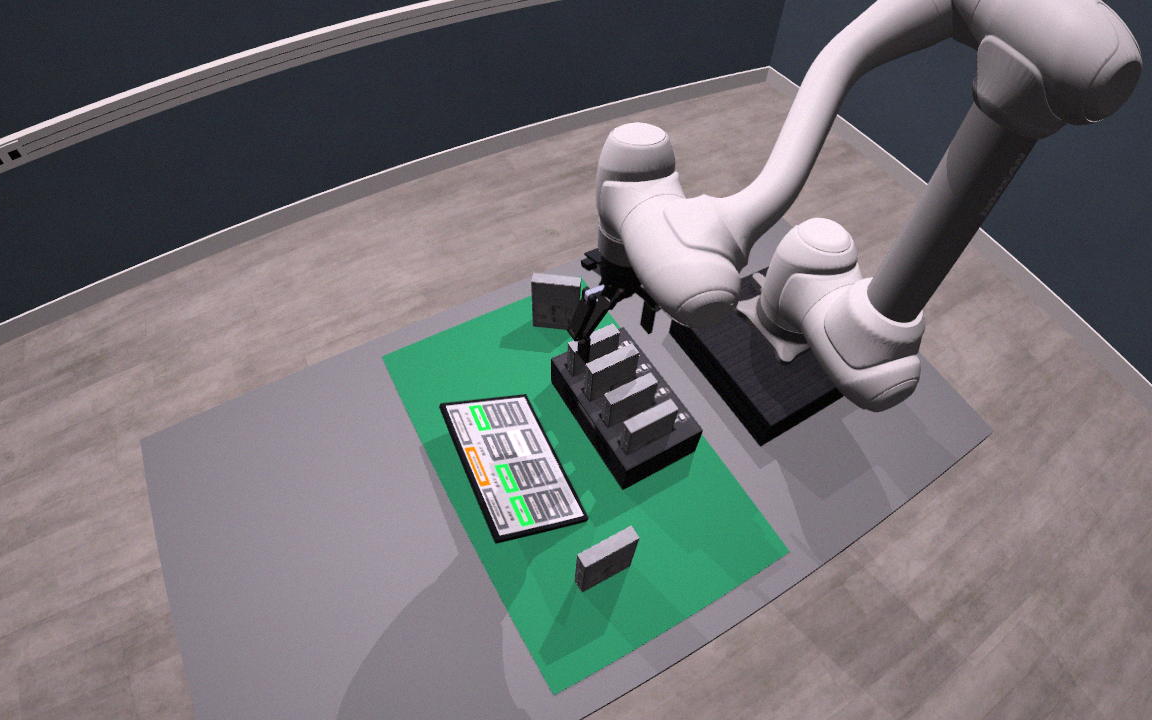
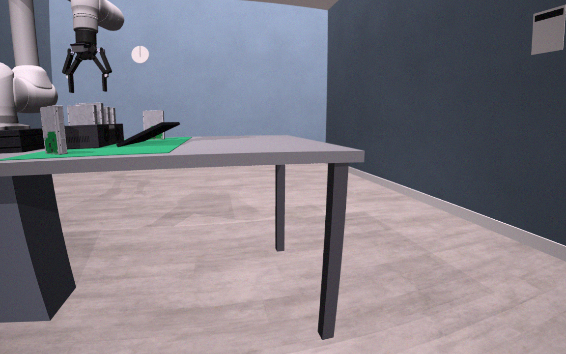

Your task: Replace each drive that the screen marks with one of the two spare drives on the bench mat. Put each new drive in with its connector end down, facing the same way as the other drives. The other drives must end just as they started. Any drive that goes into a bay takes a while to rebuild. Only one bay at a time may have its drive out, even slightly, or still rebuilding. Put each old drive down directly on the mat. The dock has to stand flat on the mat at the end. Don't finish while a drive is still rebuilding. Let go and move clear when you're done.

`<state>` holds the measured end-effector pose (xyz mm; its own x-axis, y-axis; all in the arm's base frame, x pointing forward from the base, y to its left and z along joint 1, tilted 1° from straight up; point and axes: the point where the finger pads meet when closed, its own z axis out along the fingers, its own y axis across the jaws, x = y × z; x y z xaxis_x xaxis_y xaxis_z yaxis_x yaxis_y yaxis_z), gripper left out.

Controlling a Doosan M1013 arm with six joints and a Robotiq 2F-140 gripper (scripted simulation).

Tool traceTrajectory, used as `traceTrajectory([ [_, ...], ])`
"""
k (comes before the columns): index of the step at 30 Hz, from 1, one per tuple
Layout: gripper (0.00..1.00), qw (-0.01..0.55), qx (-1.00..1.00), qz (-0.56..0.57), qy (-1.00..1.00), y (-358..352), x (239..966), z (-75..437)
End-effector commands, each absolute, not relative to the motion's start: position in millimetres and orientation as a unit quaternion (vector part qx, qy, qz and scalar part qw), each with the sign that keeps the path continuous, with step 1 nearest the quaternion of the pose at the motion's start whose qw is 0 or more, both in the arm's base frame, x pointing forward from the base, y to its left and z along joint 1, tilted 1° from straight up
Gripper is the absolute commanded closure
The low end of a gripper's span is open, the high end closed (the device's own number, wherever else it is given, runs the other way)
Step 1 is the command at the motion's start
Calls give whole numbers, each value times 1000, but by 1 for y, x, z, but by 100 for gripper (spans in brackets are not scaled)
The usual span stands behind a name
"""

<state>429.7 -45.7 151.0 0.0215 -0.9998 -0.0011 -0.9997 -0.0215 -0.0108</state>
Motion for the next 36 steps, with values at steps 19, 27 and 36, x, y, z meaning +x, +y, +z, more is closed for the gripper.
traceTrajectory([
  [19,11,5,-711,-4,703,-45,430,147],
  [27,11,5,-711,-4,703,-45,431,142],
  [36,11,5,-711,-4,703,-45,431,137],
])
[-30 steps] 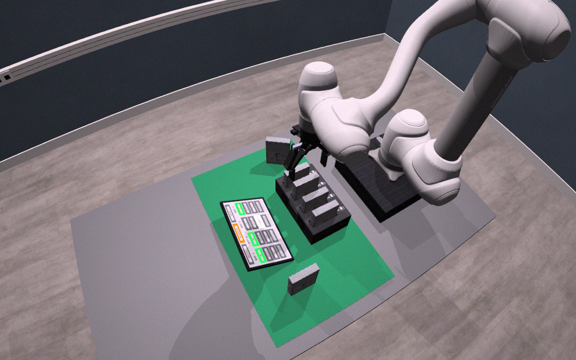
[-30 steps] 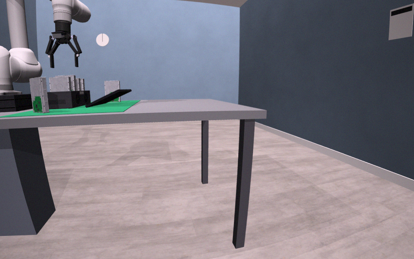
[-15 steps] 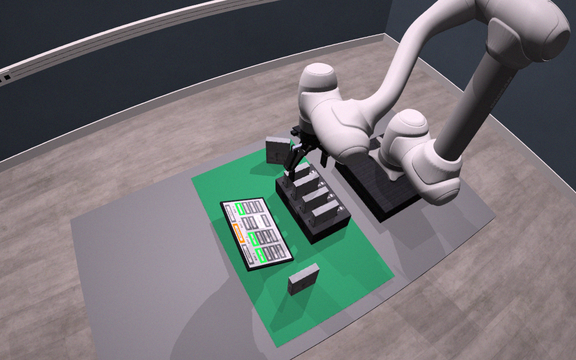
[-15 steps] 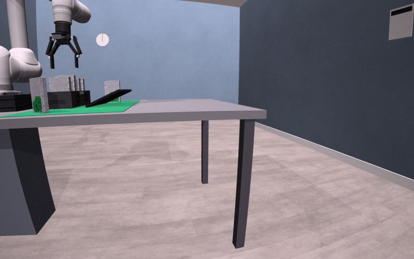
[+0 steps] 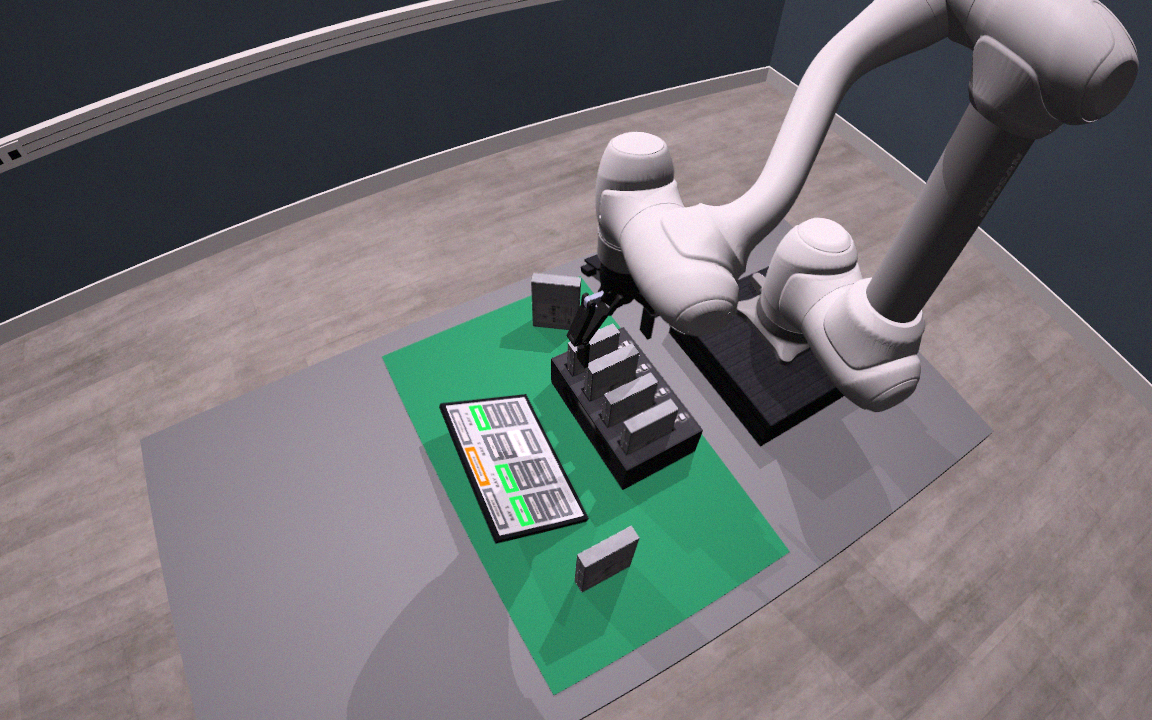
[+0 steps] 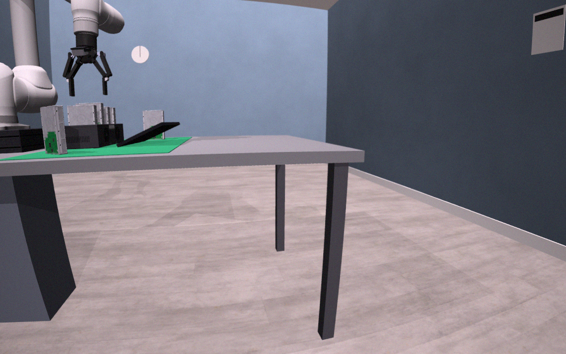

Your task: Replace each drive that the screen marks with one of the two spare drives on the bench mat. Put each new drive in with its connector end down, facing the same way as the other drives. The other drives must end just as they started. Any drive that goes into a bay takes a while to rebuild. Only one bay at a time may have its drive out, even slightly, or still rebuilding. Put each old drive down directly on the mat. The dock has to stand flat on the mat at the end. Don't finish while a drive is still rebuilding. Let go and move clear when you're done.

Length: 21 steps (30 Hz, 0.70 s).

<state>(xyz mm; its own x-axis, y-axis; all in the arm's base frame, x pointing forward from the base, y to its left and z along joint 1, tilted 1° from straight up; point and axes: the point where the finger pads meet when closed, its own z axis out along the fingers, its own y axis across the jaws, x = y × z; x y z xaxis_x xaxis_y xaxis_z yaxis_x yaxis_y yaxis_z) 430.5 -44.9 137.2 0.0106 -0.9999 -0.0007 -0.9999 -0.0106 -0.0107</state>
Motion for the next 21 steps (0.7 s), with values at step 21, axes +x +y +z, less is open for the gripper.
traceTrajectory([
  [21,11,5,-711,-4,703,-44,431,130],
])
